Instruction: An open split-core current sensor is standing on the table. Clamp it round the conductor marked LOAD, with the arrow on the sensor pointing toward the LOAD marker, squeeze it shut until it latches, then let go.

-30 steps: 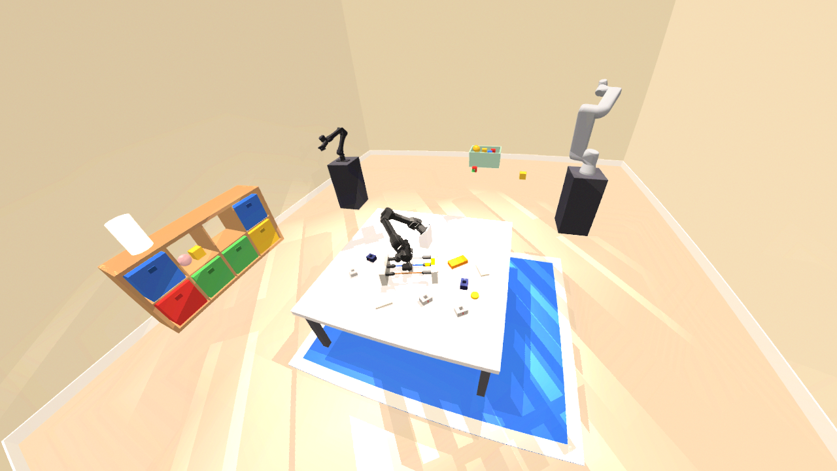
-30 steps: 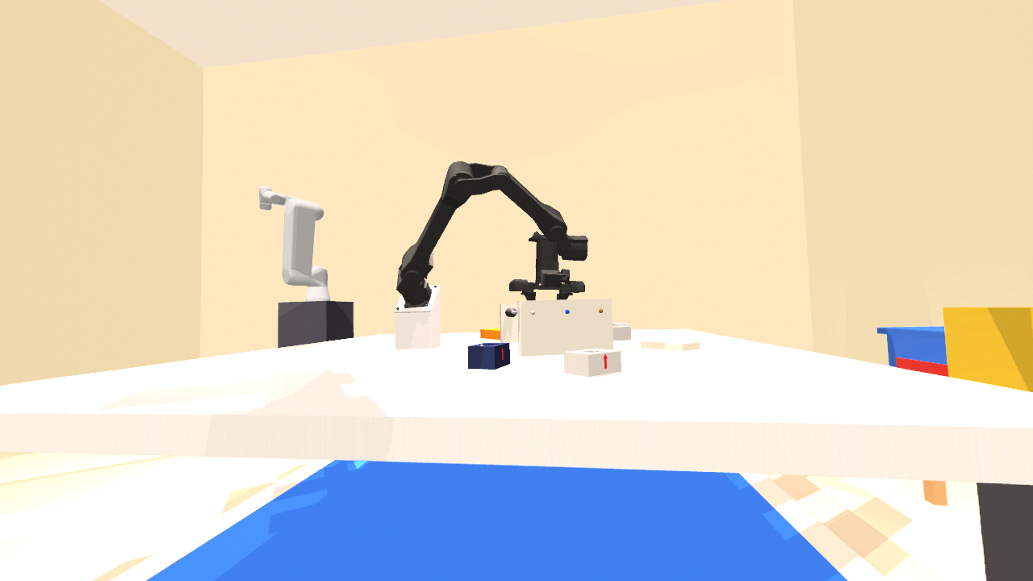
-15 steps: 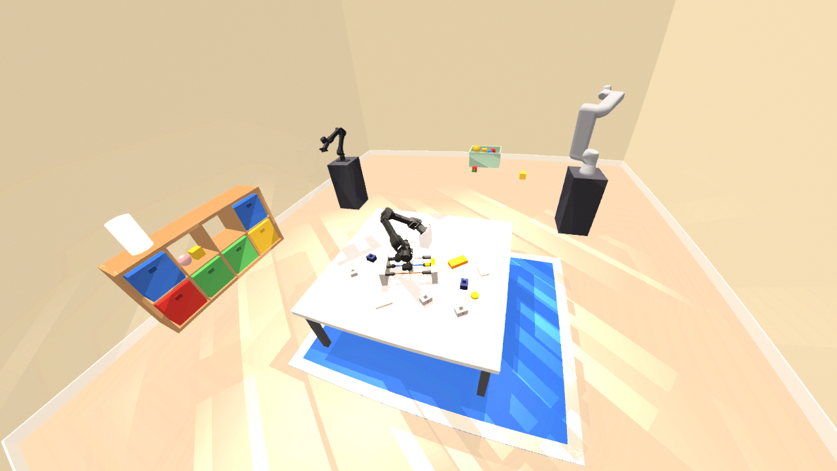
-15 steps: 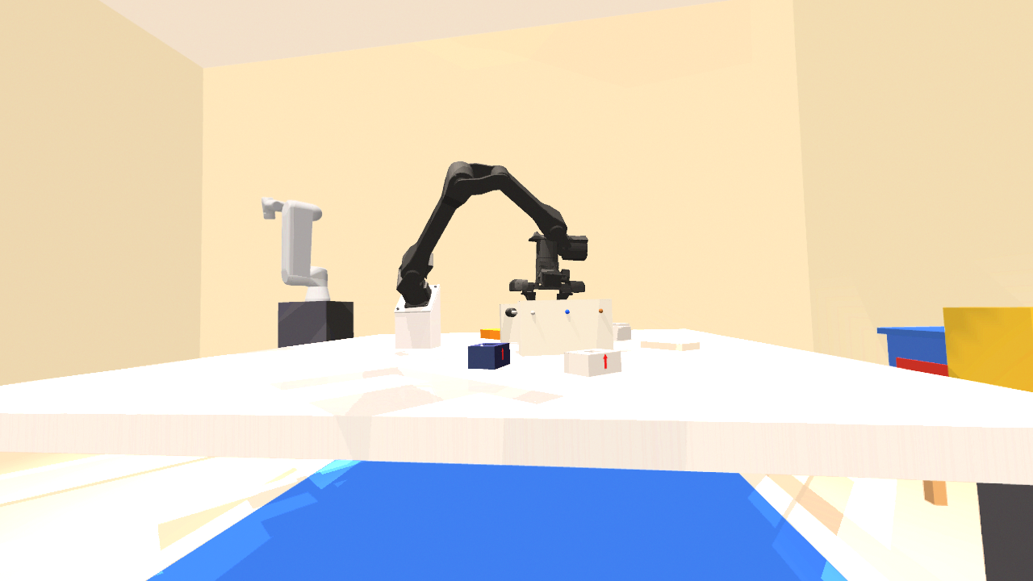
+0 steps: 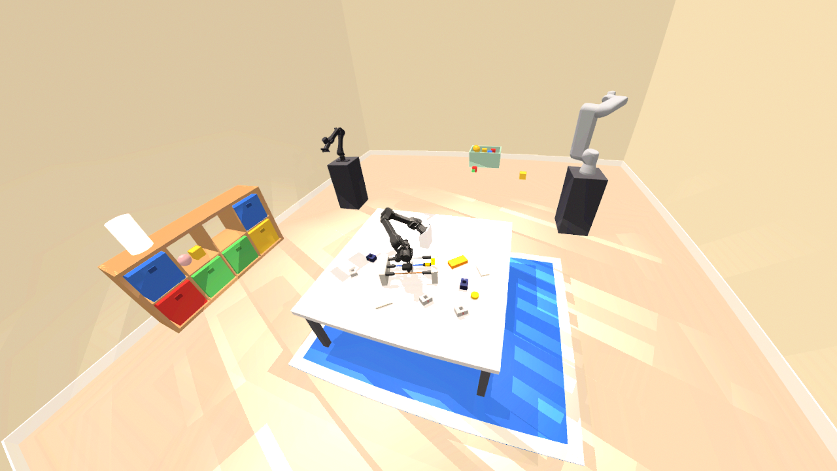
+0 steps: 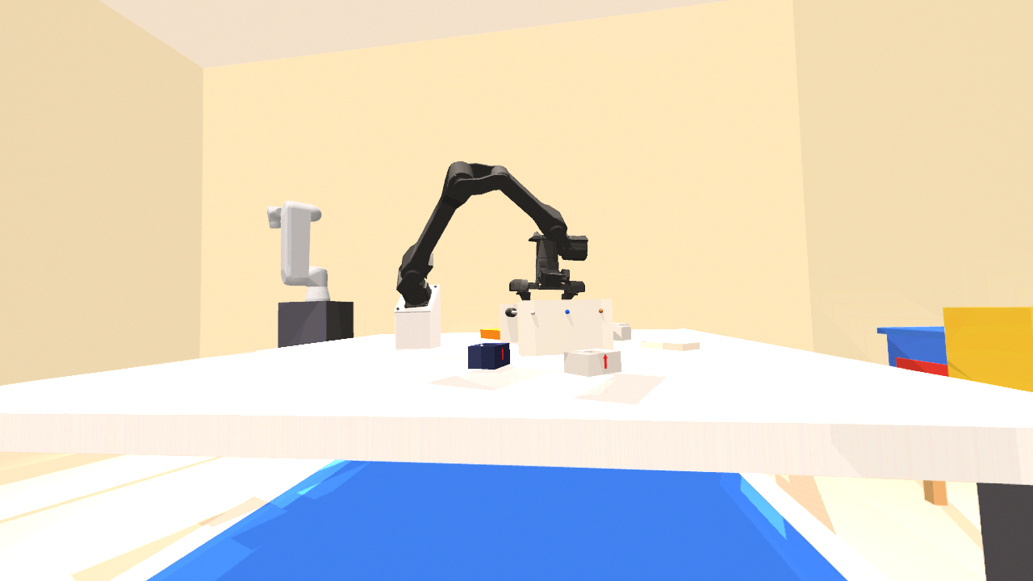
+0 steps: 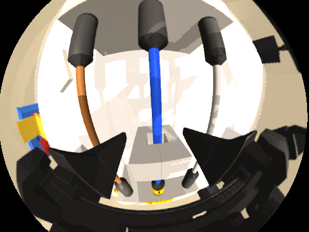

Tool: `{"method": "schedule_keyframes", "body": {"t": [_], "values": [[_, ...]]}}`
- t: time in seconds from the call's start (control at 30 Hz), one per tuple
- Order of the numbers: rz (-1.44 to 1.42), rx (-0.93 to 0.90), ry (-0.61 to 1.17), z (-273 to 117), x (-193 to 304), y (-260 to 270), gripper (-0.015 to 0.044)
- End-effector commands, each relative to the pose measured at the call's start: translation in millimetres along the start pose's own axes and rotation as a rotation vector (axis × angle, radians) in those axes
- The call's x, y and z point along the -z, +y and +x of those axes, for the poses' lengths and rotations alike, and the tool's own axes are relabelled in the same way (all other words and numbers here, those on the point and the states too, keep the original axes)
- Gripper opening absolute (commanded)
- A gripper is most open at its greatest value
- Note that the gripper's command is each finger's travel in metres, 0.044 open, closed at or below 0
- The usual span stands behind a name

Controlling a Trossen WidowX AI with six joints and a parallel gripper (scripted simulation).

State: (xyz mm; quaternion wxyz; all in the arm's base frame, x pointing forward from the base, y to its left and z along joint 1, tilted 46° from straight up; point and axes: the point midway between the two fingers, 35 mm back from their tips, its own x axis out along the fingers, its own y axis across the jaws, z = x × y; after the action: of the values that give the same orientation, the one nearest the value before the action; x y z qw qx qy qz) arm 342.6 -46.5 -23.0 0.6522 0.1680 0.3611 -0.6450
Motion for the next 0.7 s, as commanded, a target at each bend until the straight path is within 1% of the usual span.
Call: {"method": "schedule_keyframes", "body": {"t": [0.0,0.27,0.33,0.47,0.53,0.67], "values": [[0.0,0.0,0.0,0.0,-0.1,0.0,0.044],[0.0,-0.001,0.0,-2.7,0.0,0.3,0.044],[0.001,-0.011,0.002,-24.1,0.2,1.9,0.044],[0.003,-0.038,0.006,-91.2,0.5,-3.2,0.044],[0.004,-0.042,0.006,-102.1,0.4,-5.5,0.044],[-0.005,-0.043,-0.003,-102.2,2.8,-6.3,0.044]]}}
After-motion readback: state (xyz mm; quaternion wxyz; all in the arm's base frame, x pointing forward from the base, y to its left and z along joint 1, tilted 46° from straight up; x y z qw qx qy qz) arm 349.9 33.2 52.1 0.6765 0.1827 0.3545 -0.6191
